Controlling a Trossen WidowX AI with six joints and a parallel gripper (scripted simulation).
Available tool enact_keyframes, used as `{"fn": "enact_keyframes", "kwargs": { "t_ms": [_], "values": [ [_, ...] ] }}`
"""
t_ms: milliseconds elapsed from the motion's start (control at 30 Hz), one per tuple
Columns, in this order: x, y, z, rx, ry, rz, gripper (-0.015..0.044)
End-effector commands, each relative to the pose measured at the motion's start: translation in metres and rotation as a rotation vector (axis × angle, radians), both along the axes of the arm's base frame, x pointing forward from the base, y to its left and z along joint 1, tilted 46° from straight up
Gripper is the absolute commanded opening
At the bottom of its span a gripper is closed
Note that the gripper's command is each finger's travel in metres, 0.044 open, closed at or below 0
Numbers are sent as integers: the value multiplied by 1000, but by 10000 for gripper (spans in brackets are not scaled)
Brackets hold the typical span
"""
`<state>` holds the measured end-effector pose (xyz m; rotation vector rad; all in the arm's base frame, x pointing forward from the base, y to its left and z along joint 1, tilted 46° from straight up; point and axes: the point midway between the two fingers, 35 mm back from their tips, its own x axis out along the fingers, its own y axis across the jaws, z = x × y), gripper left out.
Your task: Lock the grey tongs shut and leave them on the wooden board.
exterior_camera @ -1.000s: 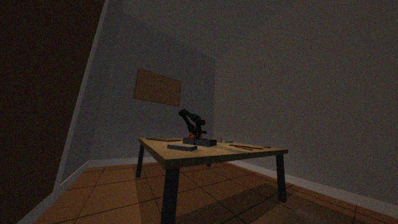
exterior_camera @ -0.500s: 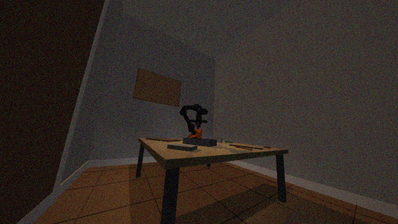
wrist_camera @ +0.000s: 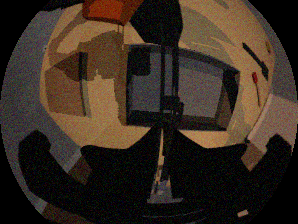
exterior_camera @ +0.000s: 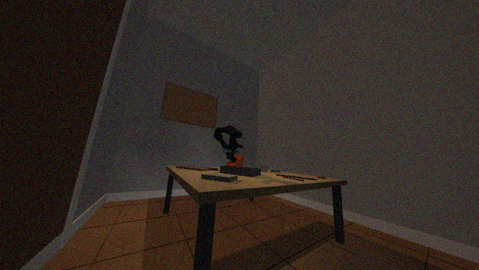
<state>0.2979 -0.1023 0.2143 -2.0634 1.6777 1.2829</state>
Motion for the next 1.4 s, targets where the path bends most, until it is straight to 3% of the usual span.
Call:
{"fn": "enact_keyframes", "kwargs": {
  "t_ms": [0,833,1367],
  "values": [
    [-14,-14,13,11,-71,-67,-150],
    [-146,-79,96,-30,-568,-538,-150],
    [-174,-92,96,8,-607,-657,-150]
  ]
}}
